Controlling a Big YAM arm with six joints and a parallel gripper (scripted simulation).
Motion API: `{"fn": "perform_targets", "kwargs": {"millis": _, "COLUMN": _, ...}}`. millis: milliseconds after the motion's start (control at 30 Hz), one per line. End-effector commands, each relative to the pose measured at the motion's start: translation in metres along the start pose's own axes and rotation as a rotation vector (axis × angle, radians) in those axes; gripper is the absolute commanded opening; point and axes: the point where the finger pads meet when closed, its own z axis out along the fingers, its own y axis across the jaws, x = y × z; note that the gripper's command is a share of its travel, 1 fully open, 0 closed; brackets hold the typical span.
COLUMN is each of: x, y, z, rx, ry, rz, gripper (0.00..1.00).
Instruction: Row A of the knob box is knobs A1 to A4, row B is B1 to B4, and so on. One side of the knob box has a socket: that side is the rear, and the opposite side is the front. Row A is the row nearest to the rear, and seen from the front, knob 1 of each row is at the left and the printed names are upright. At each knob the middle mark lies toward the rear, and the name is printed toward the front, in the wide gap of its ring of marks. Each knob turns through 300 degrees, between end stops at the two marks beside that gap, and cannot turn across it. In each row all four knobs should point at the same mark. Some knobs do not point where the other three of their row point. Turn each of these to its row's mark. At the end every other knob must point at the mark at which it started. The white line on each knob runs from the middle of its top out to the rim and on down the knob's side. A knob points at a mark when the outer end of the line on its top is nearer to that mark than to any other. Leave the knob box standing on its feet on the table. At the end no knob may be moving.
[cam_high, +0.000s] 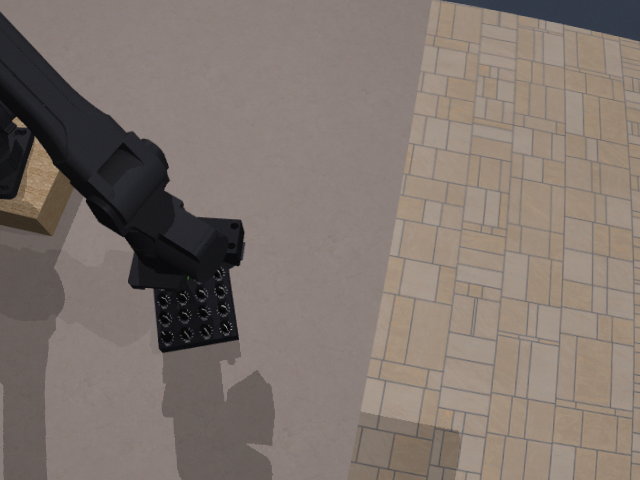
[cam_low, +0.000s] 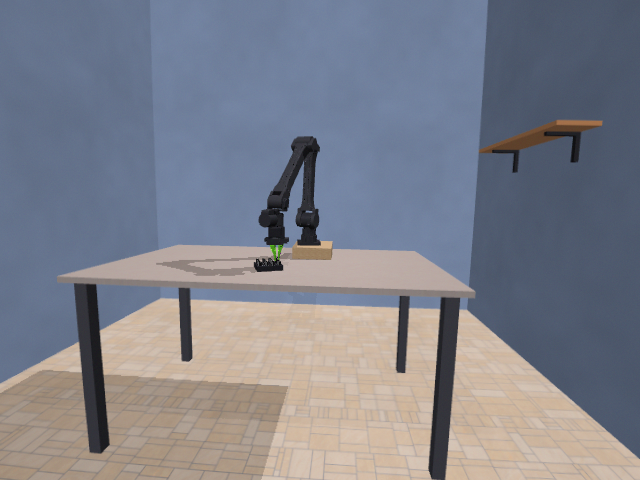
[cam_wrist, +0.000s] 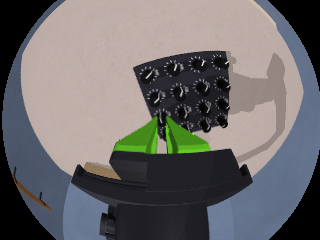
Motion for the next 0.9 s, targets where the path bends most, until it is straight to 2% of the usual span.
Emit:
{"fn": "perform_targets", "kwargs": {"millis": 0, "x": -0.0103, "y": -0.0048, "z": -0.0055, "rx": 0.016, "ry": -0.028, "rz": -0.009, "gripper": 0.08}}
{"fn": "perform_targets", "kwargs": {"millis": 400, "x": -0.0103, "y": -0.0048, "z": -0.0055, "rx": 0.016, "ry": -0.028, "rz": -0.006, "gripper": 0.08}}
{"fn": "perform_targets", "kwargs": {"millis": 867, "x": -0.0103, "y": -0.0049, "z": -0.0056, "rx": 0.015, "ry": -0.028, "rz": 0.075, "gripper": 0.08}}
